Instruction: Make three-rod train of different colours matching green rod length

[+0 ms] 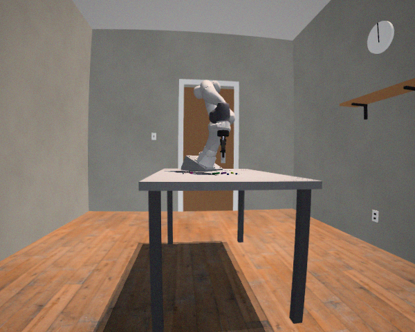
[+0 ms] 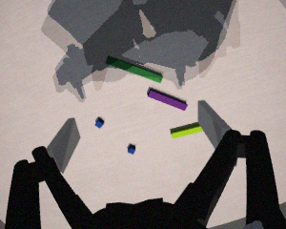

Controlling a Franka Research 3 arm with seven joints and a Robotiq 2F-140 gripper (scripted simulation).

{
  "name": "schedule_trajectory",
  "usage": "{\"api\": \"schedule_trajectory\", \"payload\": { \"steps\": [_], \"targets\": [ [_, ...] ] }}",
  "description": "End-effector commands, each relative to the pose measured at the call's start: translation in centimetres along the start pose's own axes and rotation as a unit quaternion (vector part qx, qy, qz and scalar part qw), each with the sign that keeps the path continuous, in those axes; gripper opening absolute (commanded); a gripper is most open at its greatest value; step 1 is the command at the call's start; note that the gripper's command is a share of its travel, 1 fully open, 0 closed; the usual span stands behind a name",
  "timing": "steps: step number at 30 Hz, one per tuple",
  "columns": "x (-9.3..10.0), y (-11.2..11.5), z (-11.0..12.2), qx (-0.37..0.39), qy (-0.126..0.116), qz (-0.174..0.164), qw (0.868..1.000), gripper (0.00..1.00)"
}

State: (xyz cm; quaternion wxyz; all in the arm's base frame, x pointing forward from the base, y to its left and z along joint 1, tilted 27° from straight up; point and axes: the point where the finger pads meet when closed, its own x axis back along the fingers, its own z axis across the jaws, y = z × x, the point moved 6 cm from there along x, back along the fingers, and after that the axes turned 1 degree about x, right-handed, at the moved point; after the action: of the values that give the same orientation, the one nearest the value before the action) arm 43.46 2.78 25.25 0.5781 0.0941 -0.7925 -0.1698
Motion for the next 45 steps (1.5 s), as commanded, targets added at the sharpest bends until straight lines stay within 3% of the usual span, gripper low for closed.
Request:
{"api": "schedule_trajectory", "payload": {
  "steps": [1, 10, 25, 27, 28, 42, 44, 45],
  "targets": [
    [-0.06, -0.26, 0.07, 0.083, 0.006, 0.001, 0.996, 1.00],
    [-0.06, -0.23, -0.03, 0.153, 0.006, 0.000, 0.988, 1.00],
    [-0.06, -0.18, -0.27, 0.310, 0.006, -0.001, 0.951, 1.00],
    [-0.06, -0.18, -0.27, 0.310, 0.006, -0.001, 0.951, 1.00],
    [-0.06, -0.17, -0.31, 0.333, 0.006, -0.001, 0.943, 1.00],
    [-0.06, -0.13, -0.50, 0.453, 0.005, -0.001, 0.892, 1.00],
    [-0.06, -0.13, -0.50, 0.453, 0.005, -0.001, 0.892, 1.00],
    [-0.06, -0.13, -0.53, 0.474, 0.005, -0.002, 0.881, 1.00]
  ]
}}
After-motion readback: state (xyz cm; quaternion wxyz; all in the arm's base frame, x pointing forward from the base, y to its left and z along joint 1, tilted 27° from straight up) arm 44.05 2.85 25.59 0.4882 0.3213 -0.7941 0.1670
